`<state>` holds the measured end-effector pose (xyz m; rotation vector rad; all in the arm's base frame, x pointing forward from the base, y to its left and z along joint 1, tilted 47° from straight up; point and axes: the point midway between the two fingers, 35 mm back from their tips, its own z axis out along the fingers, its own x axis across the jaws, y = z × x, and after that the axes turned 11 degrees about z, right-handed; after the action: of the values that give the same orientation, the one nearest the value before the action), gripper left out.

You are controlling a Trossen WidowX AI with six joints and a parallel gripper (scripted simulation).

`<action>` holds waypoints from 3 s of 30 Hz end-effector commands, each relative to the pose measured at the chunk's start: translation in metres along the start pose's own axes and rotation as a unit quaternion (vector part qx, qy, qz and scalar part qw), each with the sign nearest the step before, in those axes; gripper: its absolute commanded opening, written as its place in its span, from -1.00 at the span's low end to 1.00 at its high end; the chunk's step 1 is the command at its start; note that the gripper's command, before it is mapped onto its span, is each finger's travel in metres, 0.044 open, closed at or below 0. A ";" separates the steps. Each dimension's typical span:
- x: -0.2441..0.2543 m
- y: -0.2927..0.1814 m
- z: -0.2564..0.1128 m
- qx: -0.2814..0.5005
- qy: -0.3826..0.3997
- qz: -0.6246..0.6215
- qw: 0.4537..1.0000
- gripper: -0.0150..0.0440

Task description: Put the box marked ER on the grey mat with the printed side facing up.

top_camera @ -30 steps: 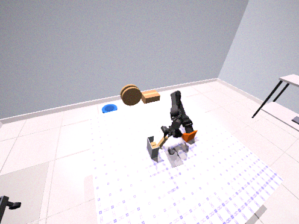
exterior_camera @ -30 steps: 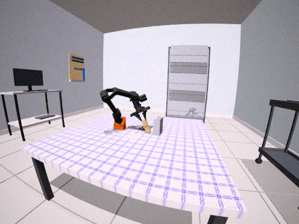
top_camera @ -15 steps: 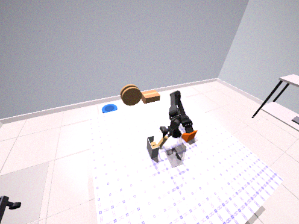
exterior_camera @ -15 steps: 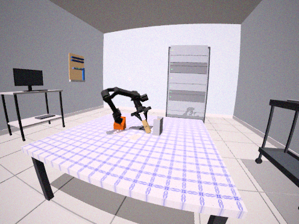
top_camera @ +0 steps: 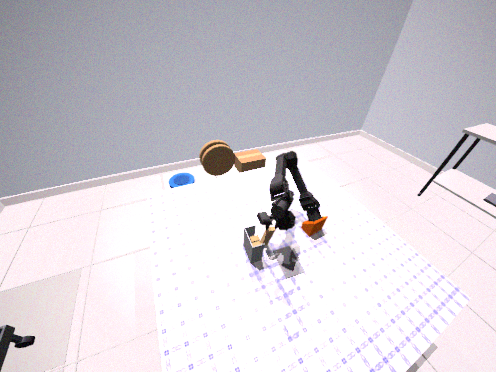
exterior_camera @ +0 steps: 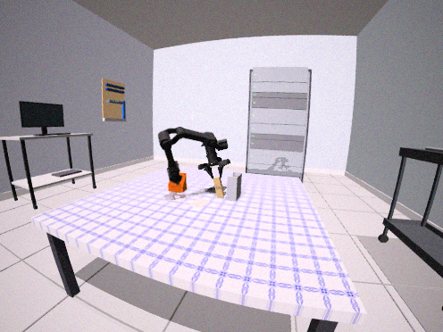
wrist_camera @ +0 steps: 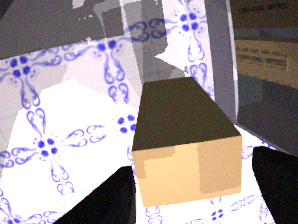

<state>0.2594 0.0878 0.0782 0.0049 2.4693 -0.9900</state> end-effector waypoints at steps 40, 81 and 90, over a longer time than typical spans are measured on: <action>-0.032 0.005 -0.020 0.013 0.078 0.002 0.997 0.56; -0.043 0.009 -0.024 0.024 0.128 0.000 0.991 0.30; -0.040 0.008 -0.011 0.024 0.128 0.000 0.991 0.30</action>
<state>0.2912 0.1132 0.1018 0.1603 2.6706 -1.1008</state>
